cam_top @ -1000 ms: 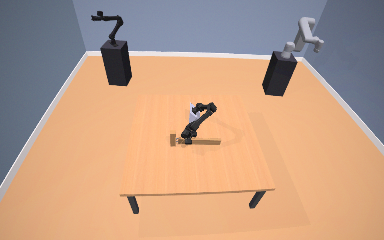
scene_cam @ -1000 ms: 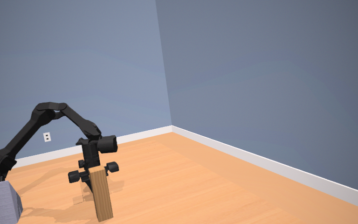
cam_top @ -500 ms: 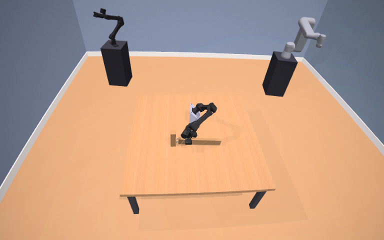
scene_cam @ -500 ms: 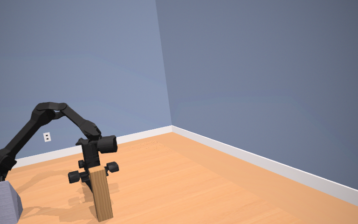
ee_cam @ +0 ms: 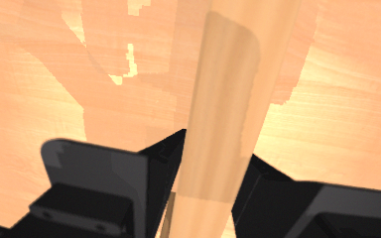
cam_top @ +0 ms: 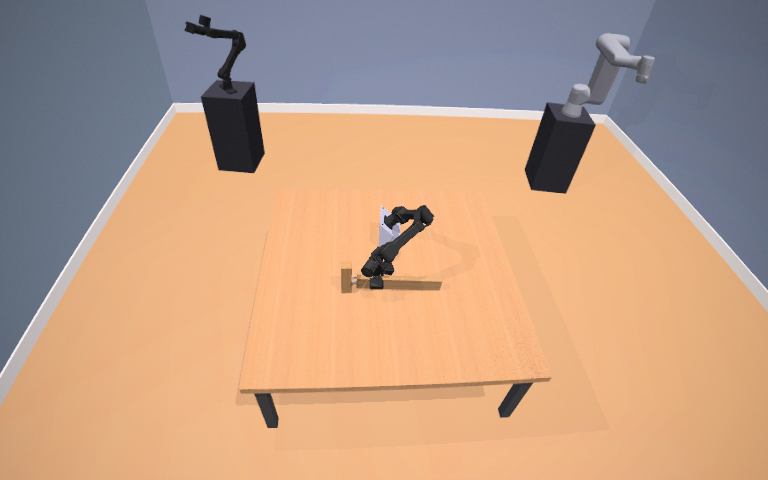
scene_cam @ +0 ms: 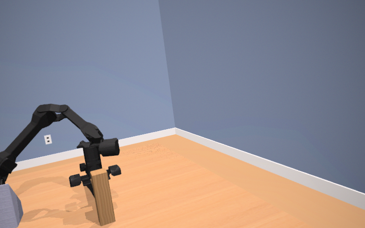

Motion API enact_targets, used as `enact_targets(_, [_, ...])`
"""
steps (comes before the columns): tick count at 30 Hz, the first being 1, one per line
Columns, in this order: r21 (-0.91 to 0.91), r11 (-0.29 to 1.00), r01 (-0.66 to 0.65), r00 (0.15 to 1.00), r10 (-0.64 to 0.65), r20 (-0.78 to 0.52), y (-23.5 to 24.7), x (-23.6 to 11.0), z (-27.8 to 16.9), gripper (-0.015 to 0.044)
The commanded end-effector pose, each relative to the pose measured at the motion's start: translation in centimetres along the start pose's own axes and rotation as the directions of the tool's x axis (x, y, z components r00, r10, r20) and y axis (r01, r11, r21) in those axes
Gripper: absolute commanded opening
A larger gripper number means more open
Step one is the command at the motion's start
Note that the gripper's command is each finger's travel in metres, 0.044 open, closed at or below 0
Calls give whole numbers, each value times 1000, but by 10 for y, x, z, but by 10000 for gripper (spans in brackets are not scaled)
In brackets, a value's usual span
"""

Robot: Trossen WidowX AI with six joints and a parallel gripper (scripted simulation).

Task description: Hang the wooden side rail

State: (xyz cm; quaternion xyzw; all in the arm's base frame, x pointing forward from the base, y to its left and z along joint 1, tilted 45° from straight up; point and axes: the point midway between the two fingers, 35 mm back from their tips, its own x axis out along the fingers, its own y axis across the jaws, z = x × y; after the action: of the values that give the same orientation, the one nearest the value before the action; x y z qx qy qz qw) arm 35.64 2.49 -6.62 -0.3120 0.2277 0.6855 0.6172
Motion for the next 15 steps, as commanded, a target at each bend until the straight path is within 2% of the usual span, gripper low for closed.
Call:
enact_targets(1, [-1, 1000, 5, 1000, -5, -7, -1, -3, -3, 0])
enact_targets(15, [-1, 1000, 6, 1000, -6, -7, -2, -4, -4, 0])
